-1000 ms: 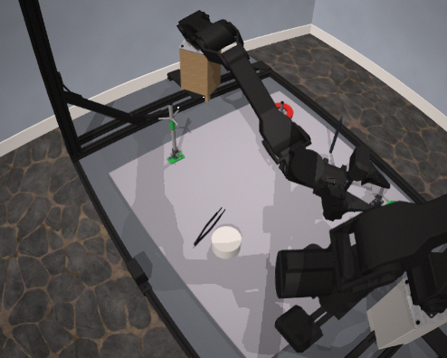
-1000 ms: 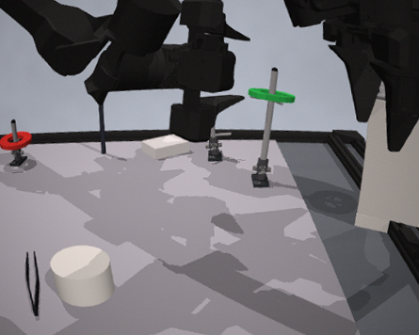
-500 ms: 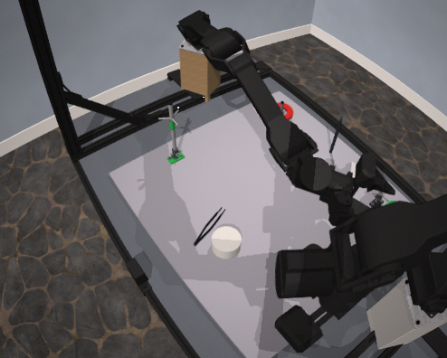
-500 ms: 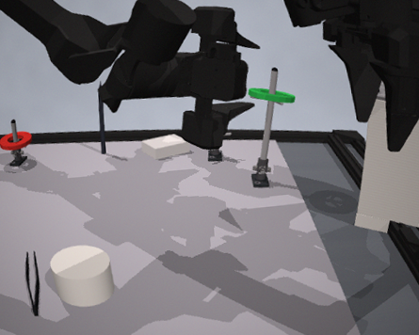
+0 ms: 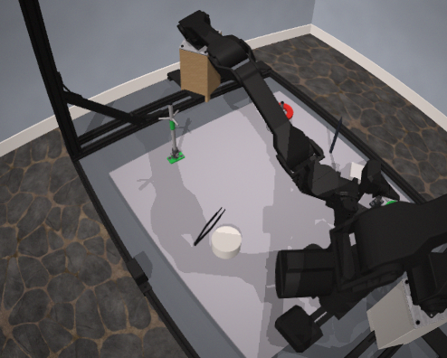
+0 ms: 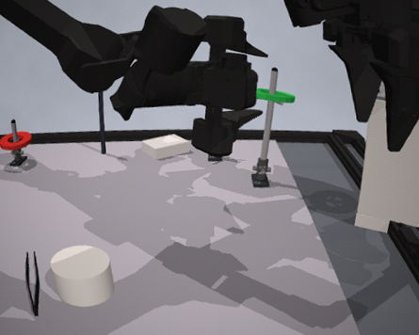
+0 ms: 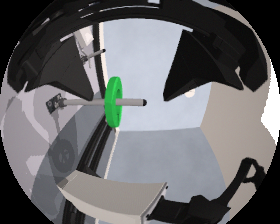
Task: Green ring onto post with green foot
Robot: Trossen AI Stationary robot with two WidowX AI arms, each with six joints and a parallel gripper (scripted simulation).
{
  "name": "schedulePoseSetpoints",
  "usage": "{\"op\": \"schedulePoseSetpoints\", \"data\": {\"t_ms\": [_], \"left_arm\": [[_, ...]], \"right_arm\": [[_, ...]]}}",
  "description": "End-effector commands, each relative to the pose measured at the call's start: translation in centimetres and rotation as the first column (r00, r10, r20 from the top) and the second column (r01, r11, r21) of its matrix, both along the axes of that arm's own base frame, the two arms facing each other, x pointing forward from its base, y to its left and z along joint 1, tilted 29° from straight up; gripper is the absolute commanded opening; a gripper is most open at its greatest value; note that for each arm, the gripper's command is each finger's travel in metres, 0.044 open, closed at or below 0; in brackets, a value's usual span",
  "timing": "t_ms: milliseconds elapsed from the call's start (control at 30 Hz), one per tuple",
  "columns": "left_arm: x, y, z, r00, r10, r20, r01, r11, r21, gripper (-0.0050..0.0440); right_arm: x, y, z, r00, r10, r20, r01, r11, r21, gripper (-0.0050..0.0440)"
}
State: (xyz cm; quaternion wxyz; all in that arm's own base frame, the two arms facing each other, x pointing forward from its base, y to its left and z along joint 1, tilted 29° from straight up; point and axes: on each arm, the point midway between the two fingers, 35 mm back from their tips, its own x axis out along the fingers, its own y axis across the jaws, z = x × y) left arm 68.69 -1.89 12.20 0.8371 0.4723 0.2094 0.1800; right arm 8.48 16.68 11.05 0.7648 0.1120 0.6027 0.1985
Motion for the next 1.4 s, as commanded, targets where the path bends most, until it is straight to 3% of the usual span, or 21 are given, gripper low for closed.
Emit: {"op": "schedulePoseSetpoints", "data": {"t_ms": [0,700,1067,1367], "left_arm": [[0.59,0.24,-1.59,1.0,-0.001,-0.017,0.001,1.0,0.004,0.04],[1.14,0.44,-2.23,1.0,-0.001,-0.017,0.001,1.0,0.004,0.04],[1.14,0.44,-2.23,1.0,-0.001,-0.017,0.001,1.0,0.004,0.0136],[1.14,0.44,-2.23,1.0,-0.001,-0.017,0.001,1.0,0.004,0.0109]], "right_arm": [[0.04,-0.1,-0.06,1.0,-0.007,0.001,0.007,1.0,-0.004,0.04],[0.04,-0.1,-0.06,1.0,-0.007,0.001,0.007,1.0,-0.004,0.04],[0.04,-0.1,-0.06,1.0,-0.007,0.001,0.007,1.0,-0.004,0.04],[0.04,-0.1,-0.06,1.0,-0.007,0.001,0.007,1.0,-0.004,0.04]]}}
